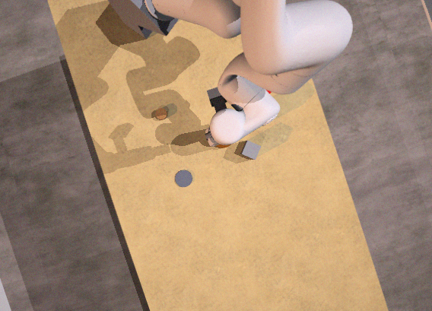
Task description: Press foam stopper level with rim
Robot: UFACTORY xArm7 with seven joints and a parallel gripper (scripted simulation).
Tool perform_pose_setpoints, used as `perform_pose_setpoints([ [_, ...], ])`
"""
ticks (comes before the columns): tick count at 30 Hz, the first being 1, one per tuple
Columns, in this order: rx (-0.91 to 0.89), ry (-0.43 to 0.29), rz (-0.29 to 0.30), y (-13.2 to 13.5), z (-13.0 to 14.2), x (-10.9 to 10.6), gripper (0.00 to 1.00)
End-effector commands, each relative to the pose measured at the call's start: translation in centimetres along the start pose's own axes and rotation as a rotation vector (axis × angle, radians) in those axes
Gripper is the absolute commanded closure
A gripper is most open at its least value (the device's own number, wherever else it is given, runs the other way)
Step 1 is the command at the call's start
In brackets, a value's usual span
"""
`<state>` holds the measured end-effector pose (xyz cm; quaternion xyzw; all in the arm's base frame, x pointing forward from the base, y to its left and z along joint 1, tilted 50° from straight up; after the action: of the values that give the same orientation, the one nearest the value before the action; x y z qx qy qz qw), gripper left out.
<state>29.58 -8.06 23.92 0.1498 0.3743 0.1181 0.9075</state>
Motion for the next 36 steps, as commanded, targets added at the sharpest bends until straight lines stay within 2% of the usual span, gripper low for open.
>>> perform_pose_setpoints([
  [1,0.000,-0.002,-0.001,0.0,0.1,0.2,1.00],
  [11,0.000,-0.002,-0.001,0.0,0.1,0.6,1.00],
  [19,0.000,-0.002,-0.001,0.0,0.1,2.7,1.00],
  [24,0.000,-0.002,-0.001,0.0,0.1,3.2,1.00],
  [36,0.000,-0.002,-0.001,0.0,0.1,3.3,1.00],
])
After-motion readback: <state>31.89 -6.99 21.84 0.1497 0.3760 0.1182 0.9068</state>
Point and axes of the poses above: the point where the finger pads meet when closed, its own x axis out along the fingers, its own y axis across the jaws, z = x × y, the point moved 9 cm from there along -x, back along the fingers, and after that the axes turned 8 degrees about -x, right-handed, at the moved point
